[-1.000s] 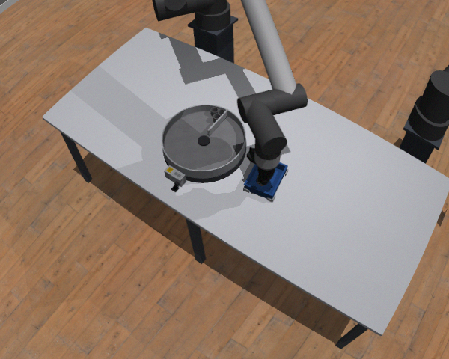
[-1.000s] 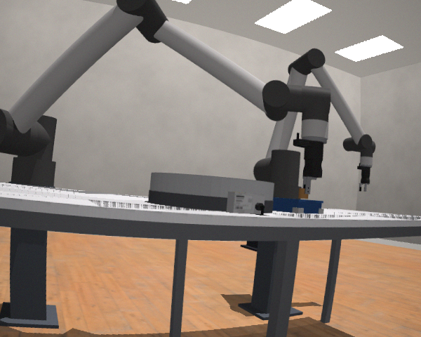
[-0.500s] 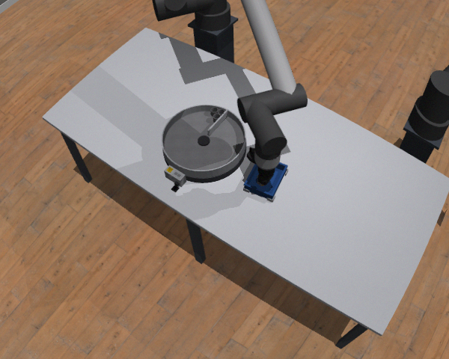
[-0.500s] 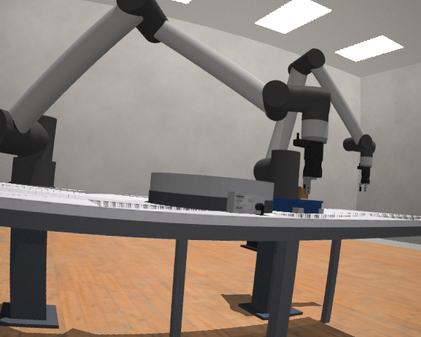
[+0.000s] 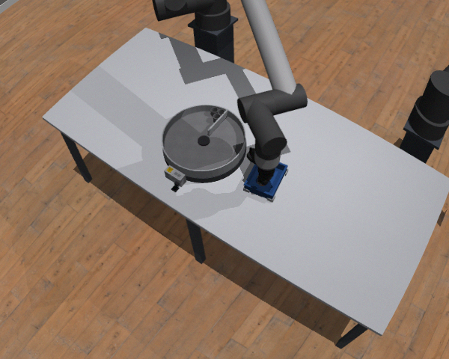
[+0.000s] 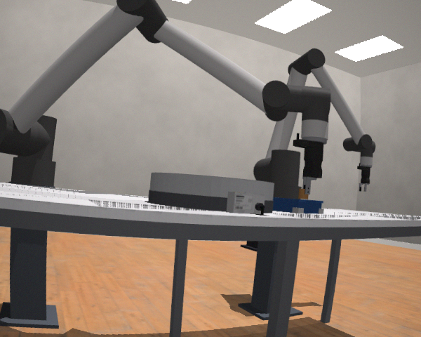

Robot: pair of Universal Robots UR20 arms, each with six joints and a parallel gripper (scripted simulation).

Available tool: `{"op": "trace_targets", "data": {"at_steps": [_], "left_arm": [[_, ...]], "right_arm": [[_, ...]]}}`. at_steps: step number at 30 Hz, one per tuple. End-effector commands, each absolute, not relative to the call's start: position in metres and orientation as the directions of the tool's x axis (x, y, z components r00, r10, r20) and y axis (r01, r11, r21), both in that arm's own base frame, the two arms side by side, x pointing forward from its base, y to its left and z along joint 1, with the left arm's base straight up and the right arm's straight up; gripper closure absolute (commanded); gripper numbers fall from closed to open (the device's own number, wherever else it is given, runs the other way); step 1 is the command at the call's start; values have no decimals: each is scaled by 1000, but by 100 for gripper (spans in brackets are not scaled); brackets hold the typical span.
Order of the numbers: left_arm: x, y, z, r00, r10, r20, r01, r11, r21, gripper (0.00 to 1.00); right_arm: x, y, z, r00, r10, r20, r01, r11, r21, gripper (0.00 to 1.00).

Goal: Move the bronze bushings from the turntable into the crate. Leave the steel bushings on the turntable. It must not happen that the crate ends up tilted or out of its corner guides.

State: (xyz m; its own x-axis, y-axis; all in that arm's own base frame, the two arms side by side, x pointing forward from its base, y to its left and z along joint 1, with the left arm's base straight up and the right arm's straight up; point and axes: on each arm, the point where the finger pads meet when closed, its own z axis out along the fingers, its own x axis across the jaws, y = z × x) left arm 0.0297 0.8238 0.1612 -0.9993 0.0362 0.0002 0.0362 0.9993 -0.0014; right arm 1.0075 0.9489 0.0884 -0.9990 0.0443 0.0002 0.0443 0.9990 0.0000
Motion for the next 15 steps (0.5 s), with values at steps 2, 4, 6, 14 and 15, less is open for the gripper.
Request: {"op": "trace_targets", "data": {"at_steps": [2, 4, 6, 14, 15], "left_arm": [[30, 824, 162, -999, 36, 0, 36, 999, 0, 0], [30, 824, 162, -999, 36, 0, 36, 999, 0, 0], [30, 824, 162, -999, 36, 0, 36, 999, 0, 0], [30, 824, 162, -999, 36, 0, 36, 999, 0, 0], [30, 824, 162, -999, 36, 0, 36, 999, 0, 0]], "right_arm": [[1008, 949, 85, -999, 44, -1, 44, 999, 1, 100], [1008, 949, 85, -999, 44, -1, 44, 999, 1, 100], [1008, 949, 83, -999, 44, -1, 44, 999, 1, 100], [1008, 949, 69, -999, 44, -1, 44, 999, 1, 100], [1008, 949, 67, -999, 44, -1, 44, 999, 1, 100]]}}
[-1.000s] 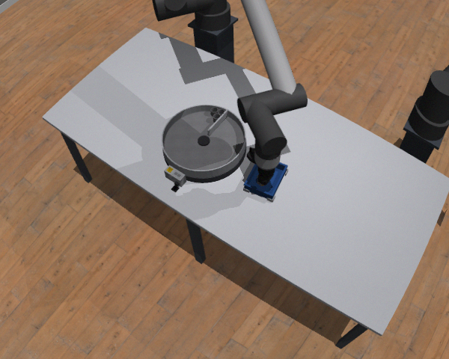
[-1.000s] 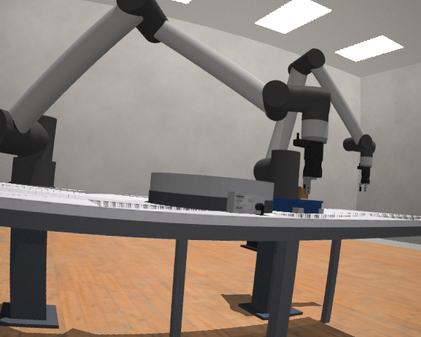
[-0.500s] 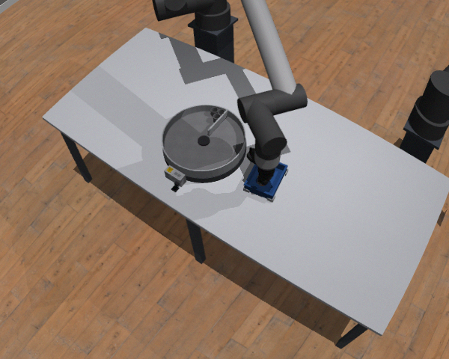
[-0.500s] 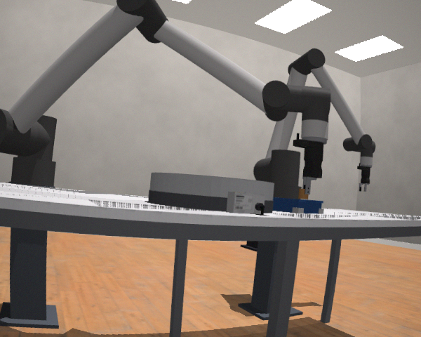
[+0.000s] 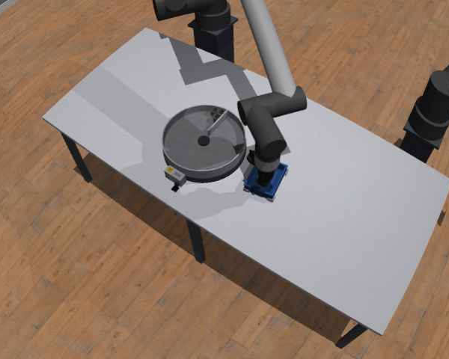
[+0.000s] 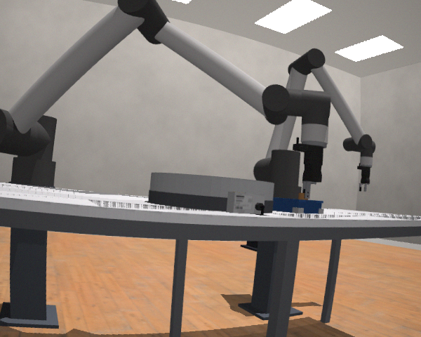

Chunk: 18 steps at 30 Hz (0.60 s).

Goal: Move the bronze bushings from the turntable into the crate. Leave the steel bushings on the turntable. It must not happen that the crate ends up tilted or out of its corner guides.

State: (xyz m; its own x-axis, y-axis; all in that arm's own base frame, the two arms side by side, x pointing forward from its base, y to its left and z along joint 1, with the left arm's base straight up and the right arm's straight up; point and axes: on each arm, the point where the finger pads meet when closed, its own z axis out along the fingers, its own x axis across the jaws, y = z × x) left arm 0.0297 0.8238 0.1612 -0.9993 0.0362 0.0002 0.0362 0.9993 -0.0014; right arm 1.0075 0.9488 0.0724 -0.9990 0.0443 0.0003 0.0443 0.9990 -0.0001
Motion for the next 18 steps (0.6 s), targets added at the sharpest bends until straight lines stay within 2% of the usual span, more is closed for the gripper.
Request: {"op": "trace_targets", "data": {"at_steps": [1, 18], "left_arm": [[30, 824, 162, -999, 36, 0, 36, 999, 0, 0], [30, 824, 162, -999, 36, 0, 36, 999, 0, 0]], "right_arm": [[1008, 949, 65, -999, 44, -1, 44, 999, 1, 100], [1008, 949, 49, -999, 44, -1, 44, 999, 1, 100]]}}
